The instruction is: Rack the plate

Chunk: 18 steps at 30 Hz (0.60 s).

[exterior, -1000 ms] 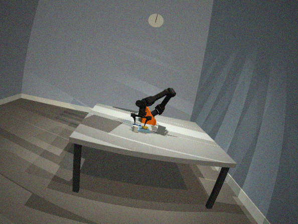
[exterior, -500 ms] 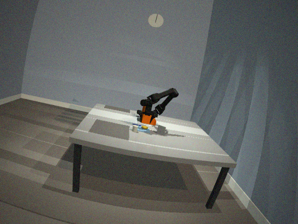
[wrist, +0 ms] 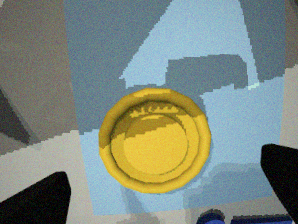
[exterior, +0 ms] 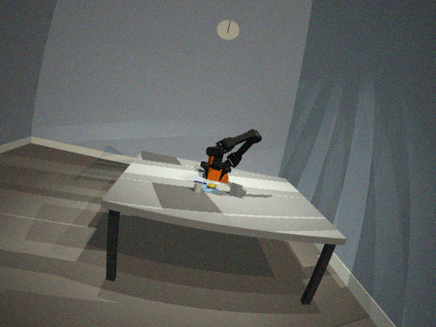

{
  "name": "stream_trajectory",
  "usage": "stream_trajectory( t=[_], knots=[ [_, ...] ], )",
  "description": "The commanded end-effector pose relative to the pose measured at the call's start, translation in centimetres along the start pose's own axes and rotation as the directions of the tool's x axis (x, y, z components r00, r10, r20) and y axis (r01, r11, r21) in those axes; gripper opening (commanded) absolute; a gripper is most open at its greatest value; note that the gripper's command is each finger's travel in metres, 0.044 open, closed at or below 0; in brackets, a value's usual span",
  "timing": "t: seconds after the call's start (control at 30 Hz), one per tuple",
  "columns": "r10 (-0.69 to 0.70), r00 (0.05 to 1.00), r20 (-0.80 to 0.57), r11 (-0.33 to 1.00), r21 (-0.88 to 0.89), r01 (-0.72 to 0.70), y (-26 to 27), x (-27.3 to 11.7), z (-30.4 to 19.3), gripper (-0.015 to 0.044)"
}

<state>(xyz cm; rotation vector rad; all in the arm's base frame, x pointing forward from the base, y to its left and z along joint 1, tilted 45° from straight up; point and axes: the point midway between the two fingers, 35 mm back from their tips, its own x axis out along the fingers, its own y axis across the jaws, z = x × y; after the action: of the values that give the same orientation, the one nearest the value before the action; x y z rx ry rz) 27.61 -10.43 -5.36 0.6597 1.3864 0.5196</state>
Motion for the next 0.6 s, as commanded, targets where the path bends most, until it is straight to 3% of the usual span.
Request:
stream_trajectory(
  t=[0.0, 0.57],
  knots=[
    [0.007, 1.0, -0.007, 1.0, 0.009, -0.007, 0.1, 1.0, -0.3, 0.04],
    [0.009, 1.0, -0.007, 1.0, 0.008, -0.009, 0.2, 3.7, -0.3, 0.04]
  ],
)
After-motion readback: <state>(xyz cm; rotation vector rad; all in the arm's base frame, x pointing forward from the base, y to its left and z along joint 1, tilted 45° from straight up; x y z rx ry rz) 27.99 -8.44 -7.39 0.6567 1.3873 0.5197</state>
